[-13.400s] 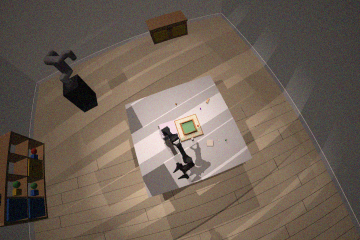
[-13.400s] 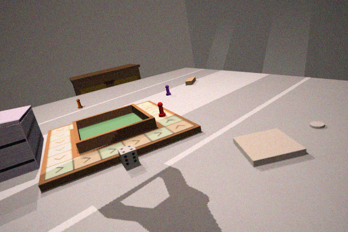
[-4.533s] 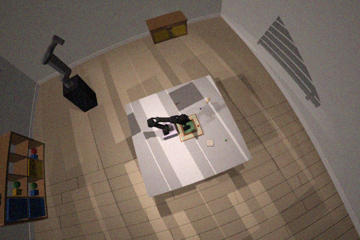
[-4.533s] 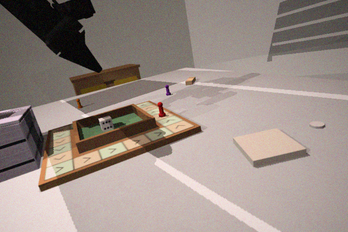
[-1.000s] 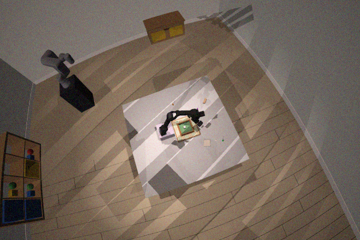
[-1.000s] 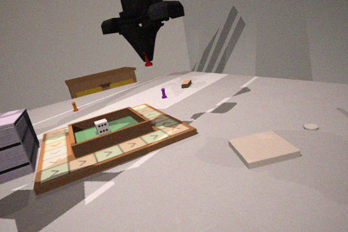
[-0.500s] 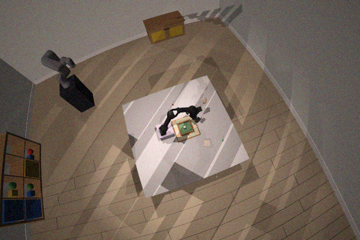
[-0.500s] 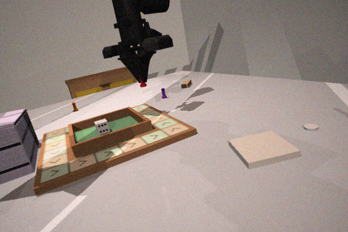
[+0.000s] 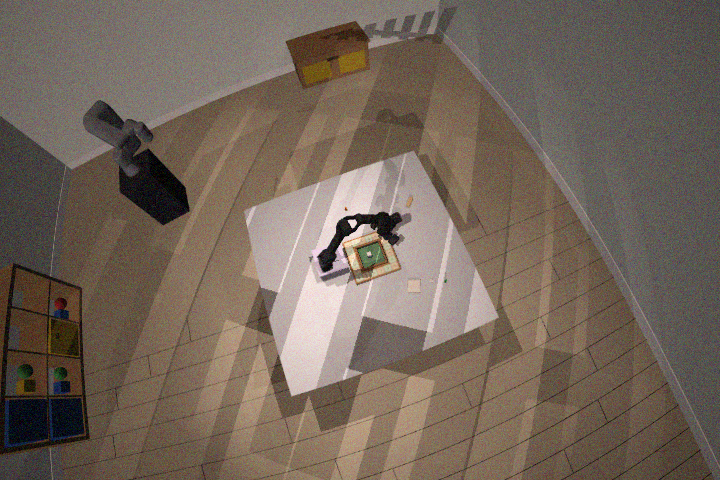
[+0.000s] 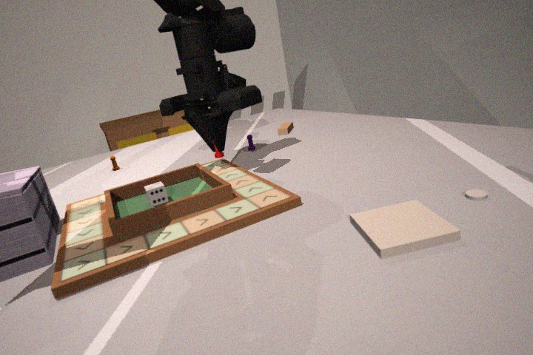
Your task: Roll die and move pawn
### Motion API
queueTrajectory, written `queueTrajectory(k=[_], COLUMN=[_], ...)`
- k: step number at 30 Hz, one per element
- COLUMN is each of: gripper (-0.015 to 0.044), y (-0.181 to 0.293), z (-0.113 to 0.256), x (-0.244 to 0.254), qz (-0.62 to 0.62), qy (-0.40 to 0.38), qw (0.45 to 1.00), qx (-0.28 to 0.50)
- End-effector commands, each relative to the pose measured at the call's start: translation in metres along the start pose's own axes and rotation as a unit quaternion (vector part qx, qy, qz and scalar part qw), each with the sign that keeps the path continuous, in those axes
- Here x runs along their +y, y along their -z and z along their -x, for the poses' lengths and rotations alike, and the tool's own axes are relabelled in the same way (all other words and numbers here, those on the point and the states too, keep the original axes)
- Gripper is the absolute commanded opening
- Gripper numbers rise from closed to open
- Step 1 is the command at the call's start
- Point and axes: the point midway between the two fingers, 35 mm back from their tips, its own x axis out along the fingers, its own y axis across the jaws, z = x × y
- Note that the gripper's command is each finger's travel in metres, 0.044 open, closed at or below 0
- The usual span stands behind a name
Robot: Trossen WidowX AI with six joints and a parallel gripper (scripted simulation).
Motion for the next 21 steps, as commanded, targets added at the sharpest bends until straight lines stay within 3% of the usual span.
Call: queueTrajectory(k=[1, 17, 21], gripper=[0.0000, 0.0000, 0.0105], y=[0.004, 0.004, 0.001], z=[-0.011, -0.028, -0.022], x=[0.001, 0.001, 0.000], qz=[-0.002, -0.002, 0.000], qy=[0.000, 0.000, 0.000], qw=[1.000, 1.000, 1.000], qx=[0.006, 0.006, 0.001])
